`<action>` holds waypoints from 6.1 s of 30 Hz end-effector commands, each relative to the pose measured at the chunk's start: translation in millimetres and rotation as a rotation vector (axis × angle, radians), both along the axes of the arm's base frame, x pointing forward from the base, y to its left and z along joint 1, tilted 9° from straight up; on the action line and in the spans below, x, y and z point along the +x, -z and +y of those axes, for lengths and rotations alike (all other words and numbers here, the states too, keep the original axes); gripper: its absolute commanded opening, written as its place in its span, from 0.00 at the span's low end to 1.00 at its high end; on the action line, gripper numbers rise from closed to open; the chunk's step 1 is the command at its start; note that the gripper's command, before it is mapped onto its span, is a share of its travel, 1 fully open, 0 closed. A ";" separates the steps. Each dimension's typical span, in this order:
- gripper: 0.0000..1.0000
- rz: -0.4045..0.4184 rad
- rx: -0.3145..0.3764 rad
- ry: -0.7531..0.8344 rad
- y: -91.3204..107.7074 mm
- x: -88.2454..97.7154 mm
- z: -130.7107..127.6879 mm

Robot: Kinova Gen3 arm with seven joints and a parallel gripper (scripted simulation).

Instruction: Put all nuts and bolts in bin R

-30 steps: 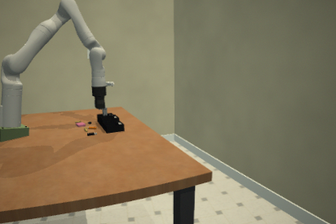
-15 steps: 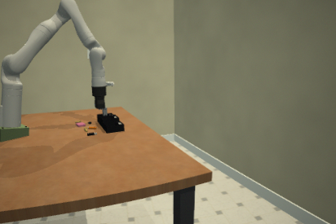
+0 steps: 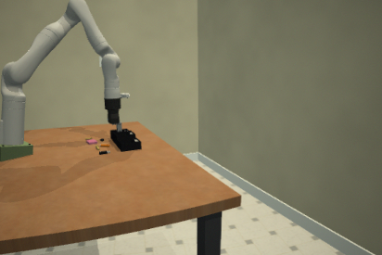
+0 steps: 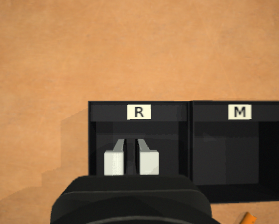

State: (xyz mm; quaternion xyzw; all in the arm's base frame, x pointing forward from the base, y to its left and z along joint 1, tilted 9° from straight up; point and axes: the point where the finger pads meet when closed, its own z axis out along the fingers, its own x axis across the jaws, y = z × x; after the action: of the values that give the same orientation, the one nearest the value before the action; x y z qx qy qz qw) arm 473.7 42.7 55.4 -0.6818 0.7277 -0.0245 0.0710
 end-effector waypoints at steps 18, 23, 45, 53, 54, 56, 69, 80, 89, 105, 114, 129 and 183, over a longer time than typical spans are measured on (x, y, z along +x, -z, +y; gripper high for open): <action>0.31 -0.002 0.000 0.000 -17.8 -1.9 -1.1; 0.31 -0.002 0.000 0.000 -24.4 -2.9 -1.5; 0.31 -0.001 0.000 0.000 -67.6 -8.9 -4.2; 0.31 -0.001 0.001 0.000 -117.0 -15.8 -7.3; 0.31 -0.001 0.001 0.000 -125.2 -16.9 -7.8; 0.31 -0.001 0.001 0.000 -141.7 -19.2 -8.8; 0.31 -0.001 0.001 0.000 -184.0 -25.0 -11.5; 0.64 0.020 0.049 0.346 -131.3 -49.7 -6.7; 0.64 0.042 0.097 0.692 -78.5 -74.3 -2.0; 0.64 0.085 0.193 1.384 -41.8 -91.5 1.2; 0.64 0.087 0.197 1.417 -41.8 -91.8 2.0; 0.64 0.087 0.197 1.417 -41.8 -91.6 1.3; 0.64 0.087 0.197 1.417 15.3 -83.9 4.3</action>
State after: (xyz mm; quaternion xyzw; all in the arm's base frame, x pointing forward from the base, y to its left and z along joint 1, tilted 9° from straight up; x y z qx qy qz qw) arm 389.6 46.6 40.4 -0.0357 0.9965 0.0283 0.0701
